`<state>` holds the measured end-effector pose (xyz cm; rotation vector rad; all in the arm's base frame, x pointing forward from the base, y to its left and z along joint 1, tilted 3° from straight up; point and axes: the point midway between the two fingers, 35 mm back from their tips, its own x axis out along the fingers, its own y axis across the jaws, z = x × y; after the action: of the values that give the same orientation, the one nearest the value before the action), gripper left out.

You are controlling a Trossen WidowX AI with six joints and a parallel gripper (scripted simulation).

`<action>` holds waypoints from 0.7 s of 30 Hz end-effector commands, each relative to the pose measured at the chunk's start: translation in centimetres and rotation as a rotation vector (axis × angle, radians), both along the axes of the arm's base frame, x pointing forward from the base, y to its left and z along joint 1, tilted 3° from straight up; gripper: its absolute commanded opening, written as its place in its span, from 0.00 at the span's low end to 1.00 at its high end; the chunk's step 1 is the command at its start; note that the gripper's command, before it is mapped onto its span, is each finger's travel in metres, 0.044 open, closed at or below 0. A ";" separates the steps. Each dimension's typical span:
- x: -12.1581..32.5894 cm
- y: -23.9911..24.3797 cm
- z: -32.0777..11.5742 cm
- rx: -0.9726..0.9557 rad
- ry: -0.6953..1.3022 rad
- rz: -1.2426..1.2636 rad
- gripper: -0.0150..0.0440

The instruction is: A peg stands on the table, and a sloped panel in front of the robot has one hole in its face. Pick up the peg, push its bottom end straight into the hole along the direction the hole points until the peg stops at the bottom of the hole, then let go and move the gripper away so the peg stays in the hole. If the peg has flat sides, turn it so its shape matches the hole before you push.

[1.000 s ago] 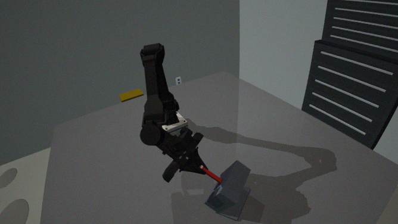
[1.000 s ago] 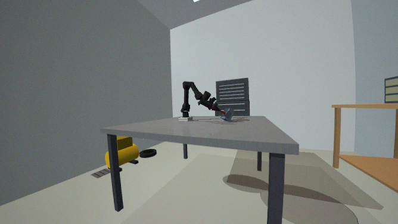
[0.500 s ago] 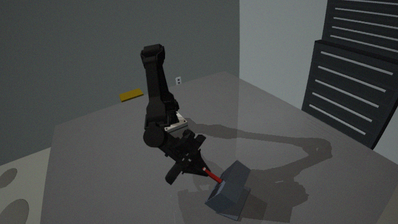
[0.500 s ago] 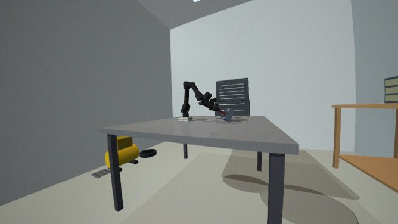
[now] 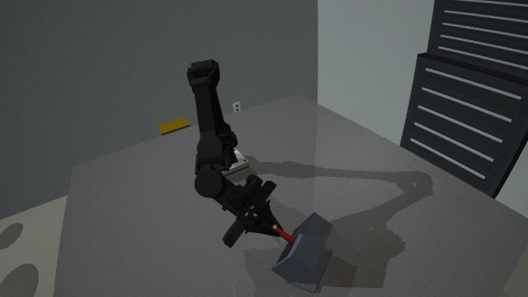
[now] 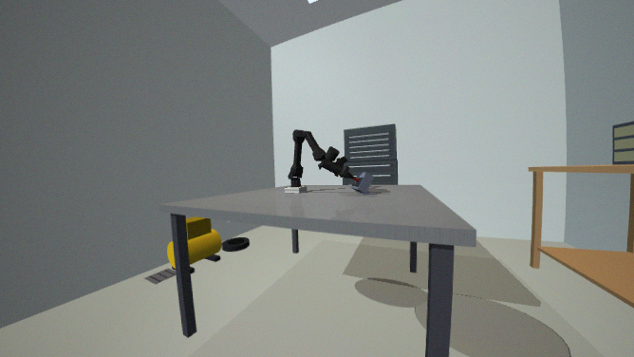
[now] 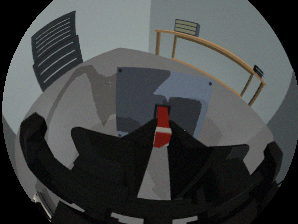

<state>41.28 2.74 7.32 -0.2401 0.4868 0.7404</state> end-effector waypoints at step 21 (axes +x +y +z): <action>0.2 0.2 -0.2 0.000 0.002 0.000 0.43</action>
<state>41.54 2.95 7.10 -0.2390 0.4881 0.7406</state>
